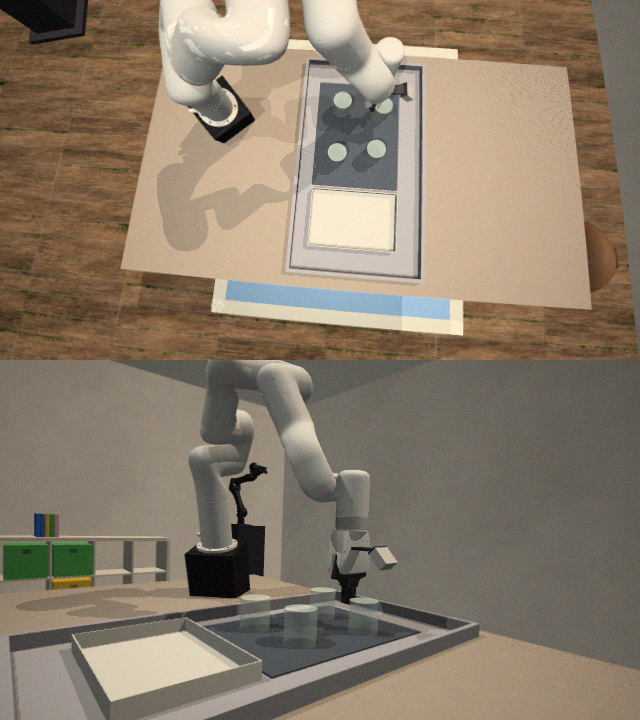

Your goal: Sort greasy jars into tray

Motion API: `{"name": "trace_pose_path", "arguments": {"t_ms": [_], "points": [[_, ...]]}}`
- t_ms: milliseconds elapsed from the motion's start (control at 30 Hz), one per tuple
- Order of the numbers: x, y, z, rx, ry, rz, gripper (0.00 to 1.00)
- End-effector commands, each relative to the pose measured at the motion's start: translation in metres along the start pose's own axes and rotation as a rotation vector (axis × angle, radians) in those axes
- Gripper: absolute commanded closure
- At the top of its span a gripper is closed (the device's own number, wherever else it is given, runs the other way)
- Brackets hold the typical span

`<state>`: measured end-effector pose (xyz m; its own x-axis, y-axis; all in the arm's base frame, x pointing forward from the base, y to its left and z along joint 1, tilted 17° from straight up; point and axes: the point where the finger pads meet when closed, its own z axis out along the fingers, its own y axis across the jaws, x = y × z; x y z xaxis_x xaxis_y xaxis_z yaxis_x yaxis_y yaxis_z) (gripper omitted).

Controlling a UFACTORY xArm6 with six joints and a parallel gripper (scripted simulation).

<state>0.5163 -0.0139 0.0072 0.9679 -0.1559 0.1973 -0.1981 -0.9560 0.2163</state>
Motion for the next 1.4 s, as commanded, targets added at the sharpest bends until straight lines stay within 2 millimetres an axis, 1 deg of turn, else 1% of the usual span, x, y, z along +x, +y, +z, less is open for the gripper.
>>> {"name": "trace_pose_path", "arguments": {"t_ms": [0, 1367], "points": [[0.0021, -0.0003, -0.0018, 0.001, 0.004, 0.0, 1.0], [0.0069, -0.0003, -0.0057, 0.001, 0.004, 0.0, 1.0]]}}
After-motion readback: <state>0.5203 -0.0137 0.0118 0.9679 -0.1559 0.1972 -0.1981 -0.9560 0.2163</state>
